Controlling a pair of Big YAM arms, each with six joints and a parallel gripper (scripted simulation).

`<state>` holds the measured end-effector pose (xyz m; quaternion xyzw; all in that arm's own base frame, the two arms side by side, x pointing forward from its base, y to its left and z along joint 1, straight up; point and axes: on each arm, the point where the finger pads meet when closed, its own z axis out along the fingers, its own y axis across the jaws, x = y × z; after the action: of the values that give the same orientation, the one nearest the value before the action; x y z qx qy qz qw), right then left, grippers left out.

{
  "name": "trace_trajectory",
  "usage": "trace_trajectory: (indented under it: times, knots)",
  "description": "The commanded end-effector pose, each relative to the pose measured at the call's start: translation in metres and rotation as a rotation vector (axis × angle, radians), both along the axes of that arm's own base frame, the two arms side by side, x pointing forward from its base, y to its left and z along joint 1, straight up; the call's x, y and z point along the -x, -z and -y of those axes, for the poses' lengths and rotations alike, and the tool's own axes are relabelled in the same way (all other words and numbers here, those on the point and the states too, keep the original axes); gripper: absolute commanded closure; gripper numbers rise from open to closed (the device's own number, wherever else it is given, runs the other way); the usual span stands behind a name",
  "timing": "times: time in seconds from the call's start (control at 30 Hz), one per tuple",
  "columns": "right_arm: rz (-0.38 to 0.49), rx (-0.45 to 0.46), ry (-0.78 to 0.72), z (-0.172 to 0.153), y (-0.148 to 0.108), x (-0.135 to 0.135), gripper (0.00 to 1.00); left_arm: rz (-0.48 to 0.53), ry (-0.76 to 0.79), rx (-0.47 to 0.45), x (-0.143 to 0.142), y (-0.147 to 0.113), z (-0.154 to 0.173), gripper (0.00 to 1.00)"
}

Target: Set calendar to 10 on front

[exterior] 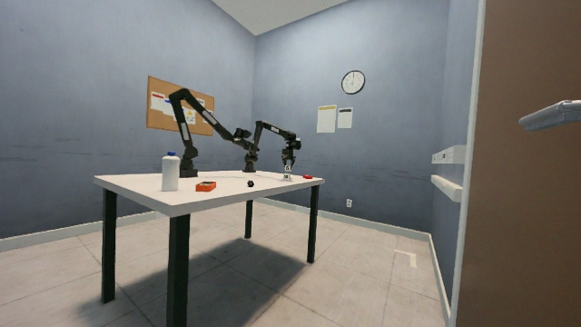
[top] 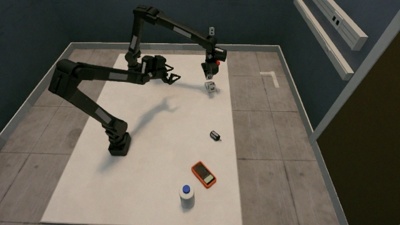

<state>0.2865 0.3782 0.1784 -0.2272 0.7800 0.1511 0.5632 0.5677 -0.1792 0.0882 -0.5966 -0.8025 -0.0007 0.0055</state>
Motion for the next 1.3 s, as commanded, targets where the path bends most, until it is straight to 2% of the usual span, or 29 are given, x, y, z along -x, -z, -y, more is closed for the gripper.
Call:
trace_trajectory:
  times: [0.0,0.1,0.17,0.2,0.4,0.53,0.6,0.77,0.83,0.9,1.07,1.1,1.27]
  knots:
    - [0.011,-0.037,0.002,-0.01,-0.017,-0.004,0.0,0.009,0.0,0.003,-0.009,0.011,-0.002,0.6]
    - [0.011,-0.037,0.002,-0.01,-0.017,-0.004,0.0,-0.001,0.0,0.0,-0.005,0.023,-0.004,0.6]
    - [0.011,-0.037,0.002,-0.01,-0.017,-0.004,0.0,-0.001,0.0,0.0,-0.005,0.023,-0.004,0.6]
    - [0.011,-0.037,0.002,-0.01,-0.017,-0.004,0.0,0.026,0.0,0.008,-0.01,0.012,-0.002,0.6]
    - [0.011,-0.037,0.002,-0.01,-0.017,-0.004,0.0,-0.005,0.0,-0.001,-0.004,0.039,-0.004,0.6]
    - [0.011,-0.037,0.002,-0.01,-0.017,-0.004,0.0,0.008,0.0,0.003,-0.008,0.038,-0.003,0.6]
    - [0.011,-0.037,0.002,-0.01,-0.017,-0.004,0.0,0.024,0.0,0.008,-0.009,0.025,-0.002,0.6]
    - [0.011,-0.037,0.002,-0.01,-0.017,-0.004,0.0,0.023,0.0,0.007,-0.008,0.025,-0.003,0.6]
    - [0.011,-0.037,0.002,-0.01,-0.017,-0.004,0.0,0.028,-0.037,0.009,-0.023,0.032,-0.007,0.6]
    - [0.011,-0.037,0.002,-0.01,-0.017,-0.004,0.0,0.031,-0.008,0.01,-0.024,0.037,0.004,0.6]
    - [0.011,-0.037,0.002,-0.01,-0.017,-0.004,0.0,0.023,-0.008,0.008,-0.022,0.037,0.003,0.6]
    - [0.011,-0.037,0.002,-0.01,-0.017,-0.004,0.0,0.046,-0.008,0.015,-0.023,0.023,0.004,0.6]
    - [0.011,-0.037,0.002,-0.01,-0.017,-0.004,0.0,0.046,-0.008,0.015,-0.023,0.023,0.004,0.6]
